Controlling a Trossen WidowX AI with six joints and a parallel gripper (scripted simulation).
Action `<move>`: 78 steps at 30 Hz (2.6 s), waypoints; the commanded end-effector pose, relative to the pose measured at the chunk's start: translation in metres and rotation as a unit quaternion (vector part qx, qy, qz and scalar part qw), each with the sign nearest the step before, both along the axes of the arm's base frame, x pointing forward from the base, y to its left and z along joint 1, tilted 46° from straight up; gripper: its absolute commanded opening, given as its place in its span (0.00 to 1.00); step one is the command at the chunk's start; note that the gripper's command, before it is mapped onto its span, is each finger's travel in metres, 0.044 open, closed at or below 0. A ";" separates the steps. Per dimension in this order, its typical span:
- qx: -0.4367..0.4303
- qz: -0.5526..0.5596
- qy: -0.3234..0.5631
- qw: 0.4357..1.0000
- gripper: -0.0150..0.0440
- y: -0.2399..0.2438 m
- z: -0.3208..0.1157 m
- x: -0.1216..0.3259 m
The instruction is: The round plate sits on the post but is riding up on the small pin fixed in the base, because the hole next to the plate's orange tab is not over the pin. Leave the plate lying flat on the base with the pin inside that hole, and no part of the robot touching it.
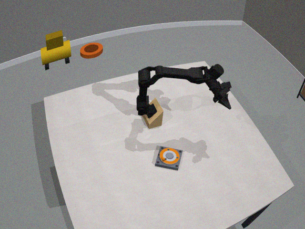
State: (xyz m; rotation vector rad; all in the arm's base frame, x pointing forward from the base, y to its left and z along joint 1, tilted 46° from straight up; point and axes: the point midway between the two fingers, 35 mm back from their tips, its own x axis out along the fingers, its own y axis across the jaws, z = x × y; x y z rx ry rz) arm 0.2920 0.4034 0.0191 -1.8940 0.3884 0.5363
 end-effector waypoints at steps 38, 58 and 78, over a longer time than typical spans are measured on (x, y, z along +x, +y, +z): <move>0.189 -0.744 -0.038 0.640 0.25 -0.397 0.045 0.045; 0.188 -0.744 -0.039 0.640 0.25 -0.419 0.035 0.036; 0.187 -0.744 -0.038 0.640 0.25 -0.425 0.038 0.013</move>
